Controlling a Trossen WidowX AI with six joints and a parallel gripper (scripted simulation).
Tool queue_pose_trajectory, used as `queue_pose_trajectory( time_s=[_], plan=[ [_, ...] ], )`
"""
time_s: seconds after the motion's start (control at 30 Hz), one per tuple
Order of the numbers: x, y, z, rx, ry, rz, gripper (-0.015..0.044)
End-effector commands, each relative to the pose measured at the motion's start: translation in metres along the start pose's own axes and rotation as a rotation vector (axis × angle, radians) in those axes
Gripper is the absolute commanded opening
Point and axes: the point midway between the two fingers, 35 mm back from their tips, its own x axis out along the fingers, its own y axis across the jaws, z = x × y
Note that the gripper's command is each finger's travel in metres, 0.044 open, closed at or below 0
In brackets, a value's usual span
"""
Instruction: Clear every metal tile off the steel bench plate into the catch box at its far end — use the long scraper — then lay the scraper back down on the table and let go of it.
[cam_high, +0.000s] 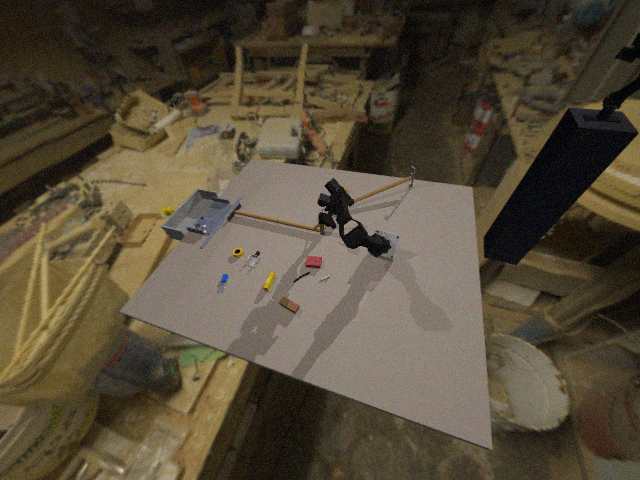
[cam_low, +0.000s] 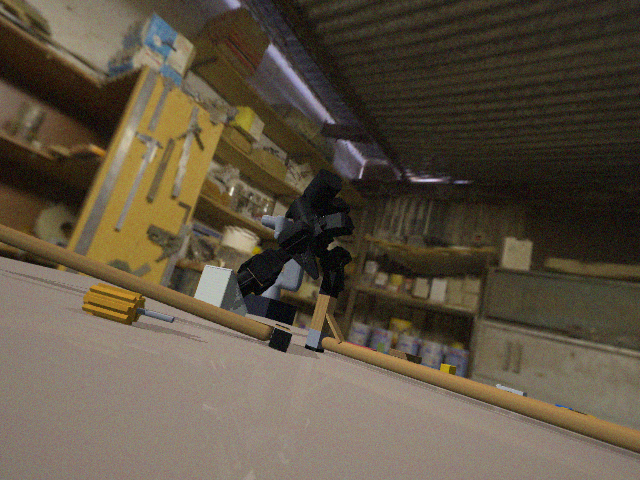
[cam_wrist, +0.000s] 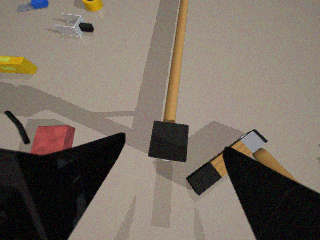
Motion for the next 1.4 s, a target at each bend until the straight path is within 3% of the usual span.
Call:
queue_pose_trajectory(
  time_s=[0.0,0.77,1.23,1.37],
  plan=[
    [0.009,-0.001,-0.005,0.014,0.008,0.001,0.044],
    [0.04,0.005,-0.005,0.015,-0.001,0.013,0.044],
    [0.036,0.006,-0.001,0.002,-0.008,0.013,0.0072],
    [0.036,0.006,-0.001,0.002,-0.008,0.013,0.0046]
  ],
)
